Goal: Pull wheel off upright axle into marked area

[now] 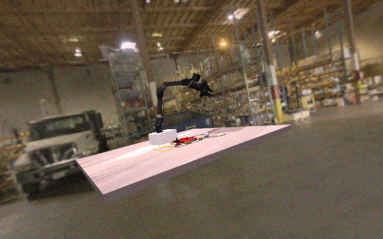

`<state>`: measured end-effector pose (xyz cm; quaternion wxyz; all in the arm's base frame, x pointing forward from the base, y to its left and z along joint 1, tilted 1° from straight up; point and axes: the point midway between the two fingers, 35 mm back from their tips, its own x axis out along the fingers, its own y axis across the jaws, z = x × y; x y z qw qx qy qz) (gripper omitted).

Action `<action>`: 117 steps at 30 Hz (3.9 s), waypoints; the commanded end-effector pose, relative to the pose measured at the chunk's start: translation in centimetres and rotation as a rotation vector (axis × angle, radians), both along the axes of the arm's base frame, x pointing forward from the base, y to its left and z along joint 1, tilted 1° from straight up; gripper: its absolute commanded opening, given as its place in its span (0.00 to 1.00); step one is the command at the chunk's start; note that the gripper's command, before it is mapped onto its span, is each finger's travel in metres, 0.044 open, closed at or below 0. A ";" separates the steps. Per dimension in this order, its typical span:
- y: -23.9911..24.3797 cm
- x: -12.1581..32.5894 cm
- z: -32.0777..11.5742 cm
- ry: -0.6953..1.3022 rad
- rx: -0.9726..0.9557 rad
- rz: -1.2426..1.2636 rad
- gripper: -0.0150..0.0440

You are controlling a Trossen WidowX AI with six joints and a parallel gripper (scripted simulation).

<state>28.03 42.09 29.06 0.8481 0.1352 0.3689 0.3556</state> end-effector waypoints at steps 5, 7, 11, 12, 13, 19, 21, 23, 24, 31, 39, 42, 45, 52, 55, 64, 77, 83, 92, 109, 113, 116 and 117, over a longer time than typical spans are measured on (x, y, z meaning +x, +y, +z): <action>-5.7 5.5 -4.6 0.024 -0.170 -0.091 0.76; -7.3 6.7 -5.6 0.035 -0.210 -0.113 0.76; -10.7 8.8 -7.7 0.063 -0.289 -0.155 0.76; -11.6 9.3 -8.2 0.072 -0.308 -0.165 0.76; -12.5 9.7 -8.7 0.080 -0.327 -0.174 0.76; -18.1 11.8 -11.7 0.147 -0.435 -0.225 0.76; -20.1 12.3 -12.7 0.174 -0.468 -0.239 0.76; -22.1 12.6 -13.7 0.203 -0.499 -0.252 0.76; -23.1 12.7 -14.2 0.218 -0.514 -0.258 0.76; -30.3 12.9 -17.4 0.338 -0.614 -0.299 0.76; -38.3 11.2 -20.5 0.499 -0.697 -0.330 0.76; -41.0 10.1 -21.6 0.565 -0.717 -0.335 0.76; -43.6 8.8 -22.6 0.633 -0.729 -0.338 0.76; -44.9 8.4 -23.0 0.664 -0.733 -0.338 0.76; -45.2 8.9 -22.9 0.663 -0.733 -0.338 0.76; -45.2 9.0 -22.9 0.663 -0.733 -0.338 0.76; -45.3 9.2 -29.6 0.664 -0.733 -0.338 0.76; -45.3 9.0 -30.1 0.676 -0.733 -0.338 0.72; -45.3 9.0 -30.1 0.676 -0.733 -0.338 0.52; -45.2 9.0 -29.7 0.674 -0.733 -0.338 0.25; -45.2 9.0 -29.6 0.674 -0.733 -0.338 0.25; -45.2 9.0 -29.5 0.674 -0.733 -0.338 0.25; -45.2 9.0 -29.4 0.674 -0.733 -0.338 0.25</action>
